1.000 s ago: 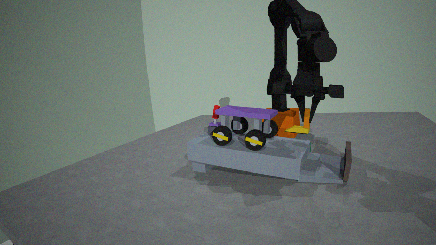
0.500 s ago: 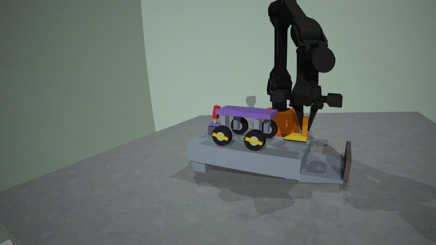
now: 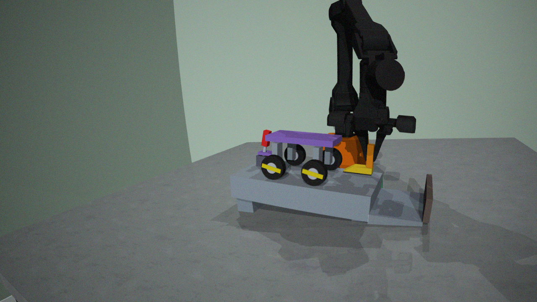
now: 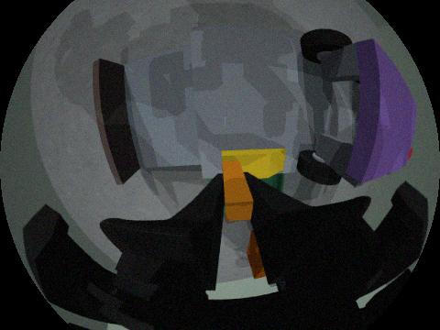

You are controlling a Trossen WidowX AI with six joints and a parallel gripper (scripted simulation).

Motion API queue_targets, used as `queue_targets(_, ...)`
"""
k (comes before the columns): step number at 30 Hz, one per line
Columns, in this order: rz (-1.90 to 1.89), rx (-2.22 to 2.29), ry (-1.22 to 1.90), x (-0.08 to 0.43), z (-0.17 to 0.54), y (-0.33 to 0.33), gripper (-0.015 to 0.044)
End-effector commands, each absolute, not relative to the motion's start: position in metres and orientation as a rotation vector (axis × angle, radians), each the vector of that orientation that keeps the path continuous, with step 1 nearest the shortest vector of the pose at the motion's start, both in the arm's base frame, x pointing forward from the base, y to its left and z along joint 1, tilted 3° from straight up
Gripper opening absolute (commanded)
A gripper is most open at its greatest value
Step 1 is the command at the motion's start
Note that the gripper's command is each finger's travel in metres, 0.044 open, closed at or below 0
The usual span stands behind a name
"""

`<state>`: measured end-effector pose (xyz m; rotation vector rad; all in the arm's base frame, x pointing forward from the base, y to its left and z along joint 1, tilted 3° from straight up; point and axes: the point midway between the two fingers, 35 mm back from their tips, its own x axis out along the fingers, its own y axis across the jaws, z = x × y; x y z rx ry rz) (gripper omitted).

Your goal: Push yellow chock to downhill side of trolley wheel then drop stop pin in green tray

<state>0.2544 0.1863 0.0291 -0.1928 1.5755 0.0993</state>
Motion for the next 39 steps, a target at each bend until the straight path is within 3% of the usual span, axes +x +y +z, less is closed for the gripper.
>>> queue_targets(1,0.1,-0.194,1.57,0.256,0.03,0.181,0.0)
queue_targets(37,0.105,-0.191,1.575,0.257,0.03,0.164,0.0)
queue_targets(39,0.105,-0.191,1.575,0.257,0.03,0.164,0.0053)
